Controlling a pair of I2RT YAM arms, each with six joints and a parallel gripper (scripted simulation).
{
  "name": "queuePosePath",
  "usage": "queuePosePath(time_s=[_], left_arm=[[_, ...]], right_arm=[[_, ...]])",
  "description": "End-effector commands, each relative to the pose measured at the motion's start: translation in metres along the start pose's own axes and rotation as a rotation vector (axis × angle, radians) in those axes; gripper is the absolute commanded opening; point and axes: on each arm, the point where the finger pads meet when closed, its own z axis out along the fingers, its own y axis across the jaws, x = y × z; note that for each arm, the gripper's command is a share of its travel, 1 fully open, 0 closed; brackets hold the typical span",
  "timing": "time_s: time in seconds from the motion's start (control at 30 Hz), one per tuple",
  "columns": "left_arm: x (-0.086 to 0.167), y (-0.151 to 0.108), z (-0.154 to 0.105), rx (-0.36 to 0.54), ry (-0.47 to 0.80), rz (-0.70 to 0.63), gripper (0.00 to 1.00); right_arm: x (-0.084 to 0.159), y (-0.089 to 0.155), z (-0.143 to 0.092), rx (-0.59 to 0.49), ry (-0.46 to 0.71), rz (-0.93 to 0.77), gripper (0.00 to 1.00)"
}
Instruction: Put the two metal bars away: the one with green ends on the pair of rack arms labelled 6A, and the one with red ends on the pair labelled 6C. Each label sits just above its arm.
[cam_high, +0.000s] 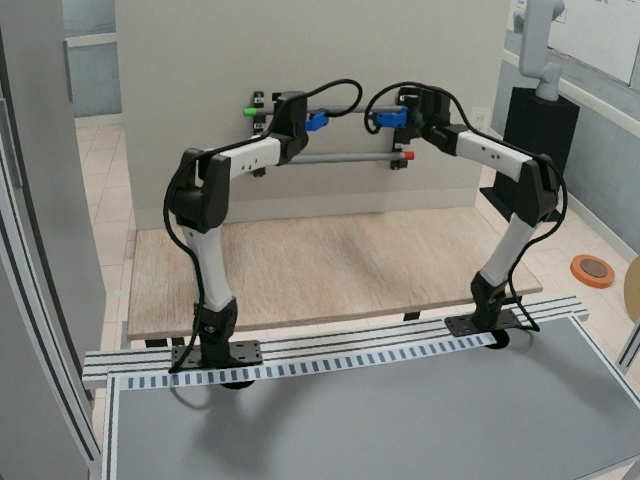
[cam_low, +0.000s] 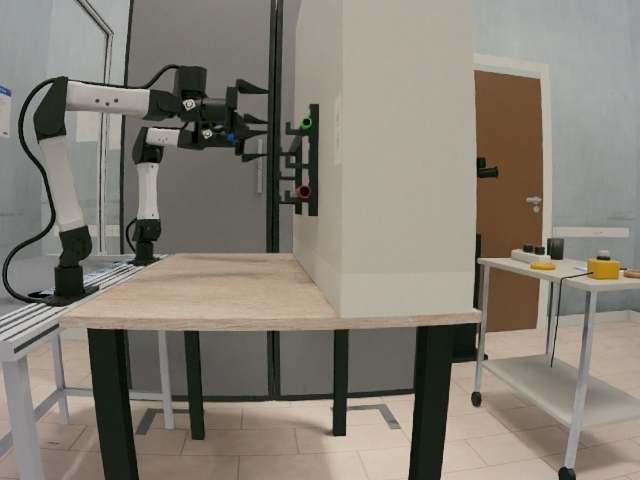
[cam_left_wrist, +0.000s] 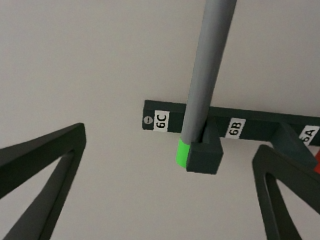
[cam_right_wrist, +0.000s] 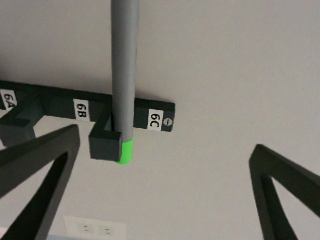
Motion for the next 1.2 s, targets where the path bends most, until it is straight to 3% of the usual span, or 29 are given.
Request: queuePosePath(time_s=[0.0,1.17], left_arm=[[0.003,0.012,-0.007,-0.017,-0.011,-0.014,0.99],[-0.006,-0.006,-0.004,-0.017,-0.011,-0.014,0.81]], right_arm=[[0.003,-0.005,-0.001,0.028,0.003,0.008,0.99],[-0.001,0.013,0.002,0.028,0.003,0.008,0.81]])
